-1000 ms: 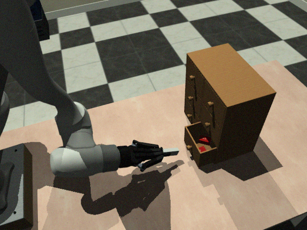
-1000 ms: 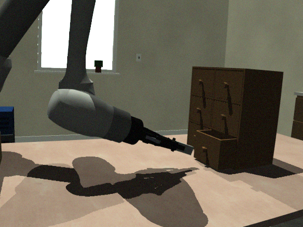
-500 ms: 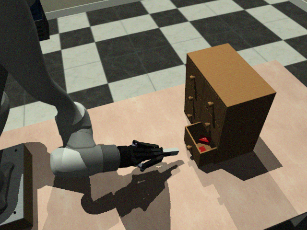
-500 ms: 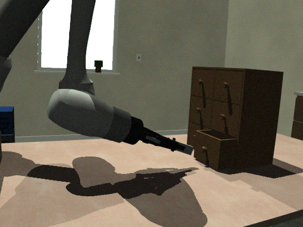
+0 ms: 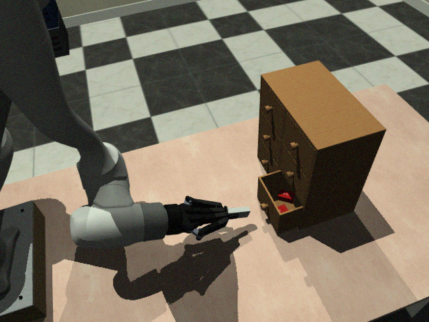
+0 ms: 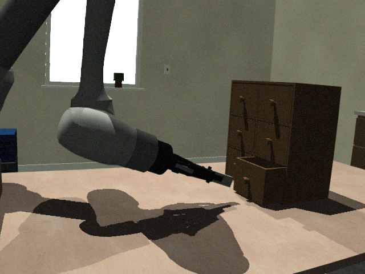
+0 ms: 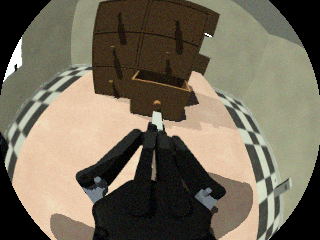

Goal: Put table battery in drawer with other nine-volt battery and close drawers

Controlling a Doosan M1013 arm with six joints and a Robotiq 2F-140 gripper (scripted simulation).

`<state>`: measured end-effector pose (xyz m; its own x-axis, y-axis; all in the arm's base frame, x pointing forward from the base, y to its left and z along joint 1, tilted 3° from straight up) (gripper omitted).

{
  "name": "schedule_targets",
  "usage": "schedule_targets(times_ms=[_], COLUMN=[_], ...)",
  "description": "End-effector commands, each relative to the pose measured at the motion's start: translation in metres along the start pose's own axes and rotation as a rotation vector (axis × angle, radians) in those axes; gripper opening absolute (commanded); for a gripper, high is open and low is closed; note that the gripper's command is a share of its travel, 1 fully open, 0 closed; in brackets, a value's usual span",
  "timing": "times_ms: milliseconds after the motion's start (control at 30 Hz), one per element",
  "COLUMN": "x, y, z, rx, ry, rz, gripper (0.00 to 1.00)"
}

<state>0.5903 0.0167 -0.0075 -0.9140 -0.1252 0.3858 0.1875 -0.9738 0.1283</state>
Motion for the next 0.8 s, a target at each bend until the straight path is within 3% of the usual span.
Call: schedule_targets(times_ms=[0,767], x=[-0.0039,-0.0107], y=[0.0015,0.0018], z=[0.0016,0.0041], rx=[0.000,0.000], ry=[0.002,0.002], rz=[-0.003,-0.003], gripper=[0.00,0.00])
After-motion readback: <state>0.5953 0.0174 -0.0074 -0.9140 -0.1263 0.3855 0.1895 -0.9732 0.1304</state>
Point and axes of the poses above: the point where the finger pads meet when closed, its own x axis back along the fingers, its own y axis across the jaws, z = x × y, the point moved 8 cm from there along x, back along the fingers, and after that the axes turned 6 degrees about x, right-handed, at the moved point
